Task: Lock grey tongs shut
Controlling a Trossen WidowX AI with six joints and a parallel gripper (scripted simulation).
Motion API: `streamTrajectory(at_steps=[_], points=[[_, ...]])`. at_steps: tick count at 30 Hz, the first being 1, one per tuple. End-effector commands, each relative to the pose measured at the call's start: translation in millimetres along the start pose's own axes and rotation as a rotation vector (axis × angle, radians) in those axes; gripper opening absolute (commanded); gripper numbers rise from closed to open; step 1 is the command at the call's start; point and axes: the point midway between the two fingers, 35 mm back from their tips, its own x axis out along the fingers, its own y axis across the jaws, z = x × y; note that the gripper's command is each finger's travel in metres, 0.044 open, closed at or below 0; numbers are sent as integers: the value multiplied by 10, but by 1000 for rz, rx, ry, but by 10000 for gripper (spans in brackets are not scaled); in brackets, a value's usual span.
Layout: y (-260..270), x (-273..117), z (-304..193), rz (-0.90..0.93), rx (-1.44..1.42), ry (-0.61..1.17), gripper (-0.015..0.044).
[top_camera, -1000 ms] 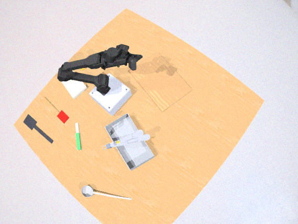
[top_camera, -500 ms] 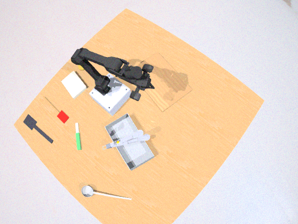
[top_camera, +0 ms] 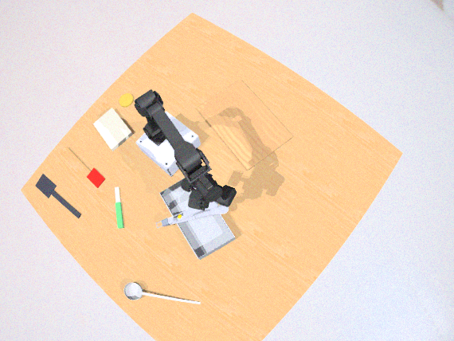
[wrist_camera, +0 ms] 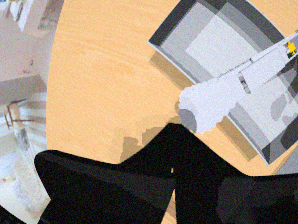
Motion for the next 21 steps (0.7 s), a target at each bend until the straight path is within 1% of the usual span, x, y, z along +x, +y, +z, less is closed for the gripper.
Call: streamTrajectory(at_steps=[1,6,21], points=[[-303,327,561,-162,417,-23,-150],[-704,605,1052,-310,830,-65,-150],[-728,633,1072,-317,849,-67,-150]])
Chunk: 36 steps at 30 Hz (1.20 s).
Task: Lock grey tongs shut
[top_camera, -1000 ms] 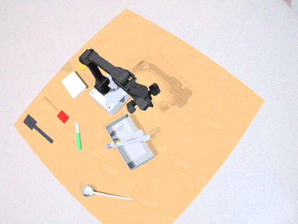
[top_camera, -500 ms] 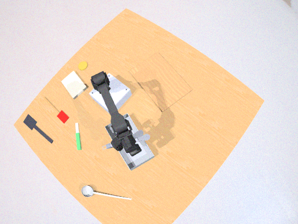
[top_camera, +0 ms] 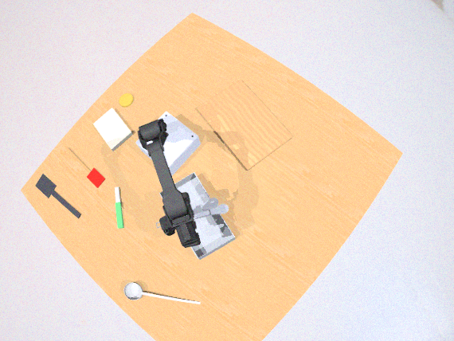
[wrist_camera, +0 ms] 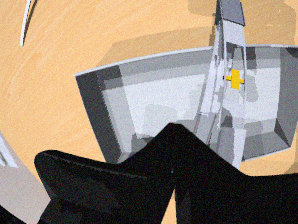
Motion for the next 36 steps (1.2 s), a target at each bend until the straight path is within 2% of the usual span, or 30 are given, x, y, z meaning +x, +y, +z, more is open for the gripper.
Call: streamTrajectory(at_steps=[1,36], points=[[-2,41,11,-6,6,-4,-150],[-8,605,14,-6,6,-4,-150]])
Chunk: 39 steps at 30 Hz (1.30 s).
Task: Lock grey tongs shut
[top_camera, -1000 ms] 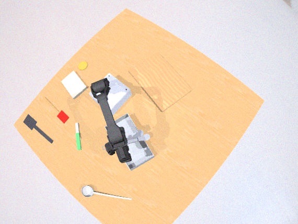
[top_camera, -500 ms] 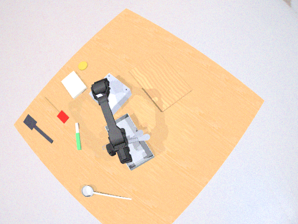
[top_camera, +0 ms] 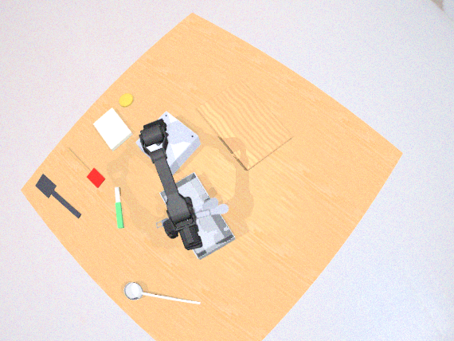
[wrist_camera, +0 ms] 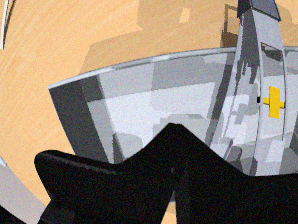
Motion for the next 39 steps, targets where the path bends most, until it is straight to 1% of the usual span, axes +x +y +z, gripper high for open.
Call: streamTrajectory(at_steps=[1,10,39], points=[[-19,86,8,-10,3,-5,-150],[-52,86,6,-10,3,-5,-150],[-468,71,-3,-13,4,-5,-150]])
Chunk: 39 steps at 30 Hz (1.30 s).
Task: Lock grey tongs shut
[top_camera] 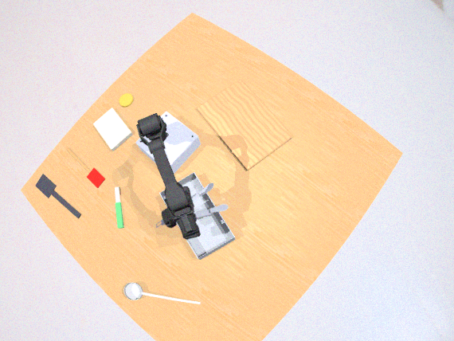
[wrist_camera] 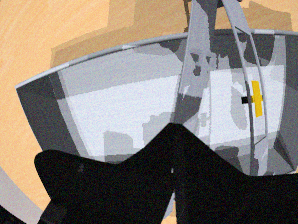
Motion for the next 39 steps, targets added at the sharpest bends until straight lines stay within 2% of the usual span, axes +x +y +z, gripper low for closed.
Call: streamTrajectory(at_steps=[1,25,39], points=[[-60,0,4,1,3,-4,-150],[-426,27,13,-2,3,-4,-150],[-435,29,19,-3,0,-7,-150]])
